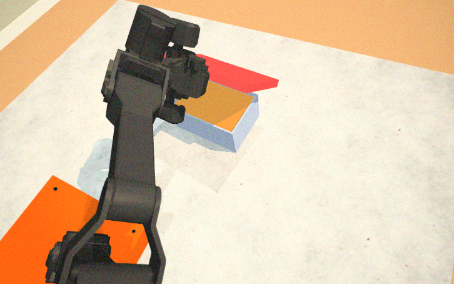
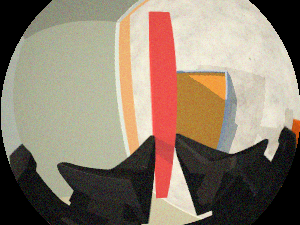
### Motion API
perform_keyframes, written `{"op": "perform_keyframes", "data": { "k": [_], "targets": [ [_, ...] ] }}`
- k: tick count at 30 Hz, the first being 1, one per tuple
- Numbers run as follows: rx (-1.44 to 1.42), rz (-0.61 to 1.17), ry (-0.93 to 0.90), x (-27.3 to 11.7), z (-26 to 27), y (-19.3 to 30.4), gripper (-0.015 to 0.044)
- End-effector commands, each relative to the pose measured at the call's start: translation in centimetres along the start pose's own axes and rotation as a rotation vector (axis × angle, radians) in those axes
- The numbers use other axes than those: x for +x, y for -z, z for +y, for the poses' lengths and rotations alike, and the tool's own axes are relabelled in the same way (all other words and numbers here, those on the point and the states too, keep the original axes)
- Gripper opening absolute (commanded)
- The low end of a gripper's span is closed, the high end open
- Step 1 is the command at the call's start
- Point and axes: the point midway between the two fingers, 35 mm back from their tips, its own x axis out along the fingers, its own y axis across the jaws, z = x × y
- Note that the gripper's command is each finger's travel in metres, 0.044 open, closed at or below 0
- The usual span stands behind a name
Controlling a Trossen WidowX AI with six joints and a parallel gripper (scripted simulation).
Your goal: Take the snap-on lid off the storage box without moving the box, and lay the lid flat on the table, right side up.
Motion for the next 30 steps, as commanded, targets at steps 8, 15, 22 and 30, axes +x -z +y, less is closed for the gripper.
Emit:
{"op": "perform_keyframes", "data": {
  "k": [8, 15, 22, 30],
  "targets": [
    [-0.003, 0.007, -0.008, -0.4, 0.0, -2.2, 0.0],
    [-0.004, 0.007, -0.008, -0.5, -0.1, -3.6, 0.0],
    [-0.004, 0.006, -0.008, -0.6, -0.3, -5.0, 0.0],
    [-0.005, 0.006, -0.009, -0.8, -0.4, -6.6, 0.0]
  ]
}}
